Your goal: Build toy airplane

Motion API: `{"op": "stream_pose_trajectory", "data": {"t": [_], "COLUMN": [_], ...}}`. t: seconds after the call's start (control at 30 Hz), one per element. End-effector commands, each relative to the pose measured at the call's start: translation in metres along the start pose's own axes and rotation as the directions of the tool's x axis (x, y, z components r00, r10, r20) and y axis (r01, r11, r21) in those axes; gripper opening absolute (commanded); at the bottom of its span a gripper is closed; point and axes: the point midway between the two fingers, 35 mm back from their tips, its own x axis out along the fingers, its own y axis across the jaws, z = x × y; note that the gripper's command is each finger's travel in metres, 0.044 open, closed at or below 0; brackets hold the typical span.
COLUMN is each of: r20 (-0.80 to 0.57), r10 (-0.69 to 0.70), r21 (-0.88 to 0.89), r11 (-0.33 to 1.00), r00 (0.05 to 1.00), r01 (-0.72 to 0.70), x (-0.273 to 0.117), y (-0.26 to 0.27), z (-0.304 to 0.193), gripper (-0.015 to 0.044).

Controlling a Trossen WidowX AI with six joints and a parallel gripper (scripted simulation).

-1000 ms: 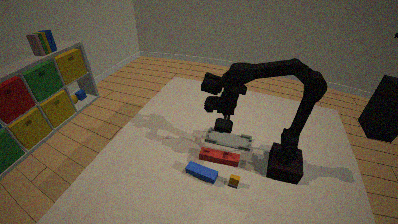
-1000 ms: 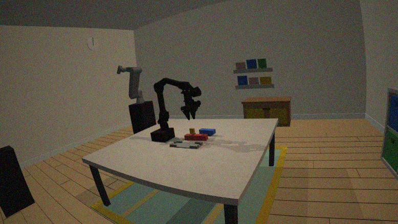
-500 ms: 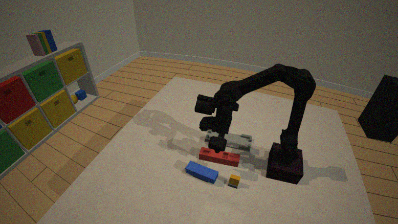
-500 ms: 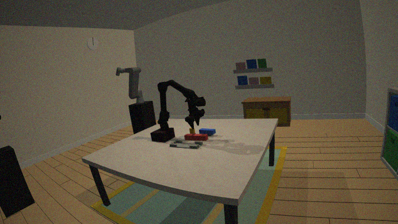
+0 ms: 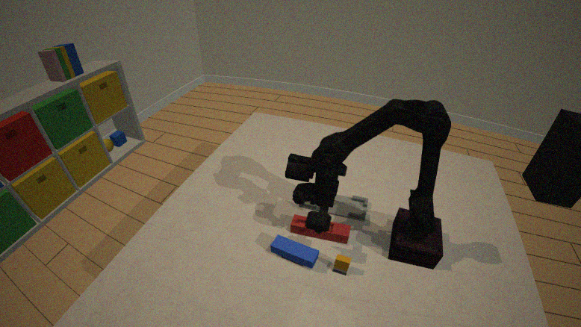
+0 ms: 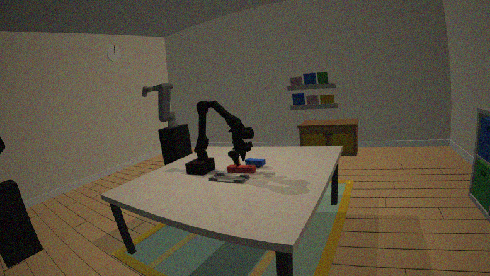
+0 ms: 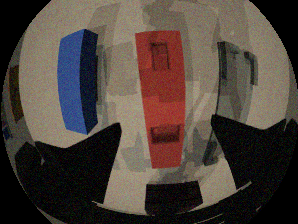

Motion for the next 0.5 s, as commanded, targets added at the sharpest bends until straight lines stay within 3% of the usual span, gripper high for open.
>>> {"op": "stream_pose_trajectory", "data": {"t": [0.0, 0.47], "r20": [-0.009, -0.009], "r10": [0.003, 0.003], "r21": [0.007, 0.007], "r11": [1.000, 1.000], "r00": [1.000, 1.000], "r01": [-0.003, -0.003], "x": [0.007, 0.030], "y": [0.001, 0.001], "z": [-0.001, -0.001], "gripper": [0.0440, 0.0440]}}
